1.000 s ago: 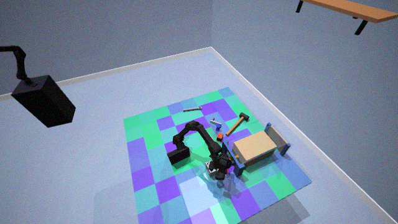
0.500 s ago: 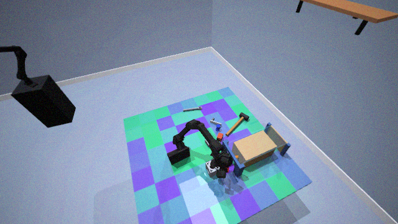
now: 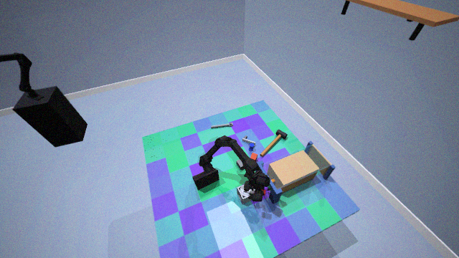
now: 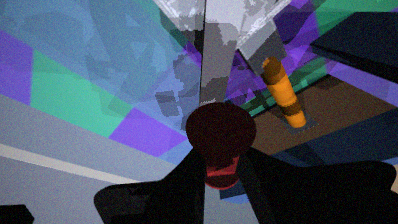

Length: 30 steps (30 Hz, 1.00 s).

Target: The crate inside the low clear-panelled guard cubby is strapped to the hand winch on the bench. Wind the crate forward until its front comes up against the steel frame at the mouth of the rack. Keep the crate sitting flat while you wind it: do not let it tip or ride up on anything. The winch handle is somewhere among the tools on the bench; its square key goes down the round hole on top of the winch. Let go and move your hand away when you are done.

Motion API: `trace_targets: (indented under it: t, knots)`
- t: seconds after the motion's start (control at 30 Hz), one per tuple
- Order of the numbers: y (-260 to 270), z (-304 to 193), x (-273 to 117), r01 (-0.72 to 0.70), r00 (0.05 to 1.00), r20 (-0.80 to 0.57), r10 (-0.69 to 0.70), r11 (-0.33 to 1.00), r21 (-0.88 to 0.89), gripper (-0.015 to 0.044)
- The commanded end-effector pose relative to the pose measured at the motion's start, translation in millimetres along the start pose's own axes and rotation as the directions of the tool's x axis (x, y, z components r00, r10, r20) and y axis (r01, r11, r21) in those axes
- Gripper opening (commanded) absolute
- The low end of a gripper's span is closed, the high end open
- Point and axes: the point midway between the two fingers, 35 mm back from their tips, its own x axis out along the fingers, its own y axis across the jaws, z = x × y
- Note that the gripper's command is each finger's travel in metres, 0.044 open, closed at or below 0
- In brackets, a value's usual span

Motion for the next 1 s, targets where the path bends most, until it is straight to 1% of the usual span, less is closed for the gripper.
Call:
trace_targets:
  t: [0.0, 0.97]
  knots:
    - [-18, 3, 4, 0.033, 0.999, 0.015, -0.033, 0.999, 0.003, 0.0]
    - [-50, 10, 0, 0.036, 0.999, 0.017, -0.036, 0.999, 0.003, 0.0]
